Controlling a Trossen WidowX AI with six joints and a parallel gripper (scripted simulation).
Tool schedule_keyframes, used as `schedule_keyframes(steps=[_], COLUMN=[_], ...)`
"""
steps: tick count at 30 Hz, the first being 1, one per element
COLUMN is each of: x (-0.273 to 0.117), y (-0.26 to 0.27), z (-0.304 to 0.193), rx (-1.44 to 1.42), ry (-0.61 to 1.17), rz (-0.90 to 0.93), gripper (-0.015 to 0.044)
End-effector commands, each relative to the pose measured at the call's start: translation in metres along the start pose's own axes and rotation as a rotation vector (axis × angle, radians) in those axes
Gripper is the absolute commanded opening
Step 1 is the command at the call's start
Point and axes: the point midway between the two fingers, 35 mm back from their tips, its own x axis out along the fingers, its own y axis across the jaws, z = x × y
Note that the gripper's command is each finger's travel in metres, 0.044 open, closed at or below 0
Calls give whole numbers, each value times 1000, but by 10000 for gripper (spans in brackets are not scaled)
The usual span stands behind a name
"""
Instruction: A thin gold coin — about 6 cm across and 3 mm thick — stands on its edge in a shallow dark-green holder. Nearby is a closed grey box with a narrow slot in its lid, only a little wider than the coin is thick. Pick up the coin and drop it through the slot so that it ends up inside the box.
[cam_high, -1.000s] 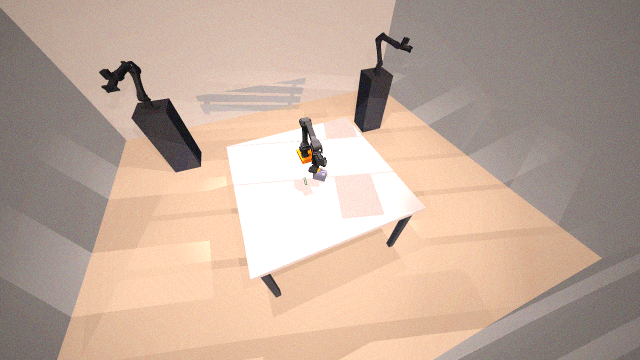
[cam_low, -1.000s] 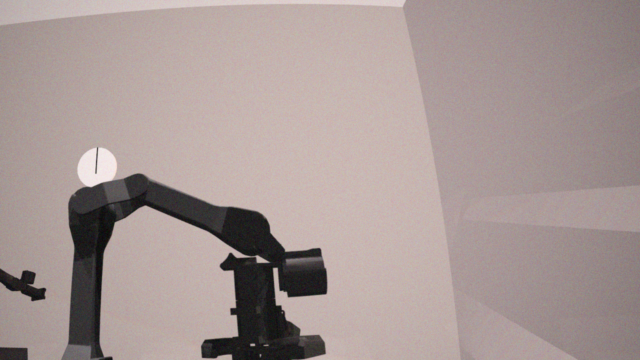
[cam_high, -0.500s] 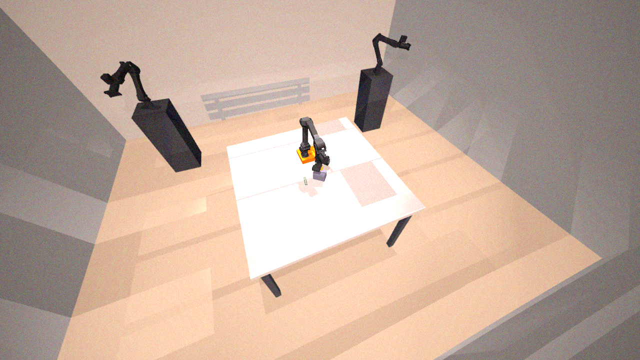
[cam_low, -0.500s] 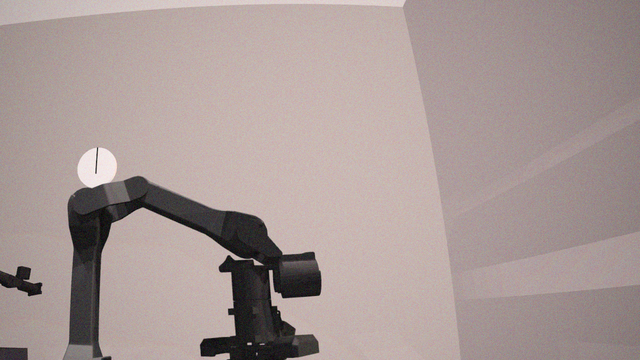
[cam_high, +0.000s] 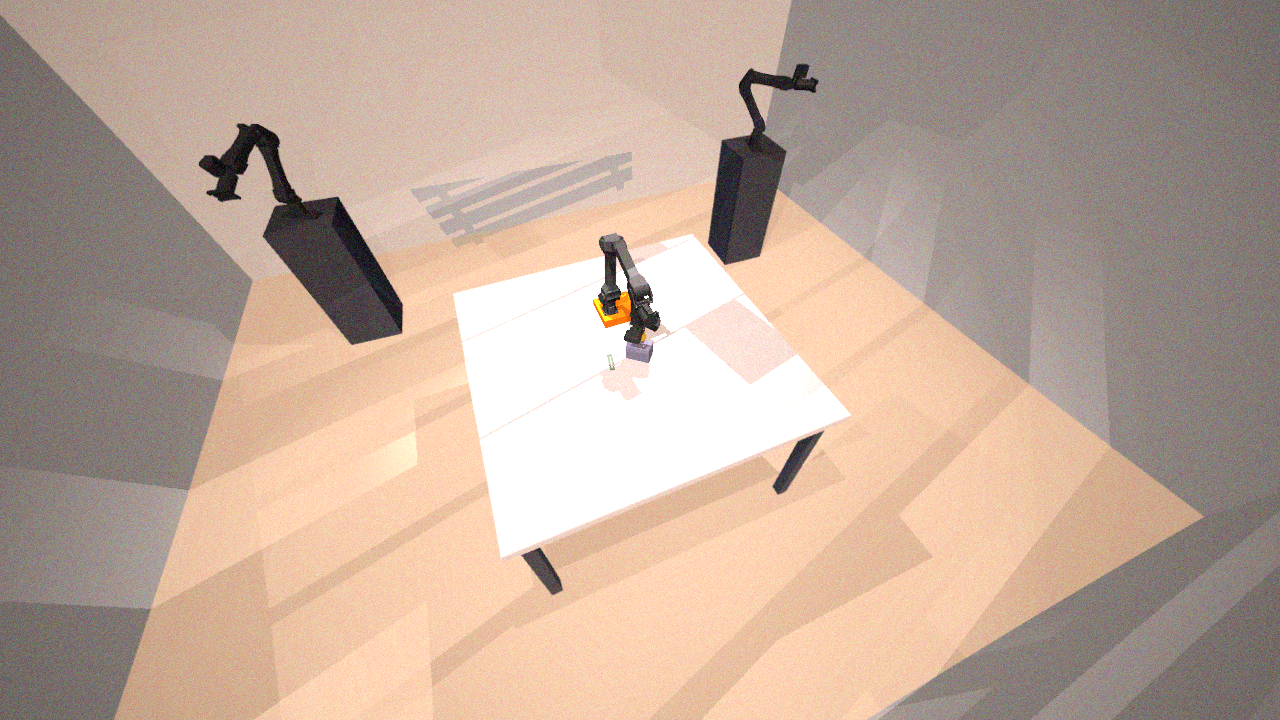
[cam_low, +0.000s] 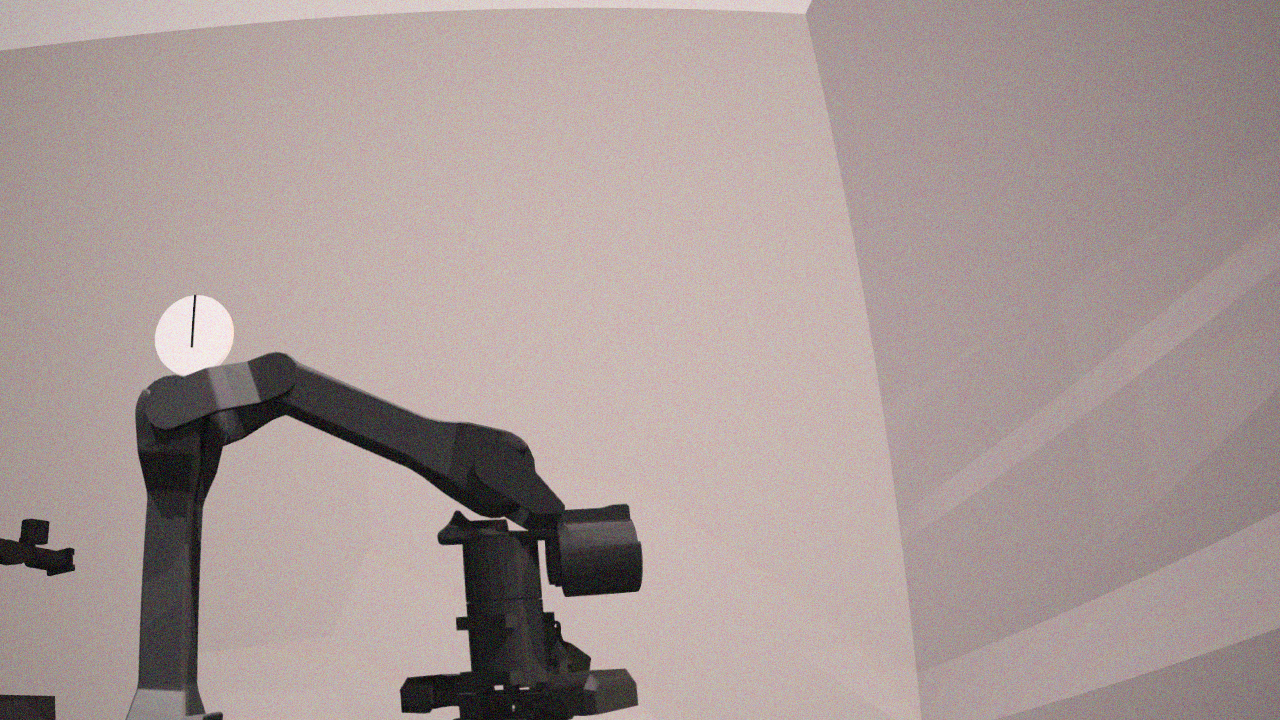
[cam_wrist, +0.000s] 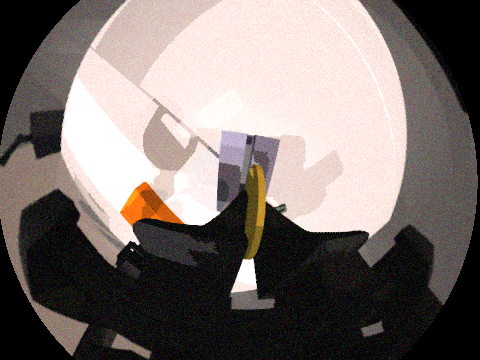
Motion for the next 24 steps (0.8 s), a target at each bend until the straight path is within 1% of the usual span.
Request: schedule_keyframes(steps=[1, 24], x=[-1, 7], y=[2, 2], z=[1, 0], rx=[8, 10], ry=[0, 0], rz=[1, 0], gripper=[0, 0])
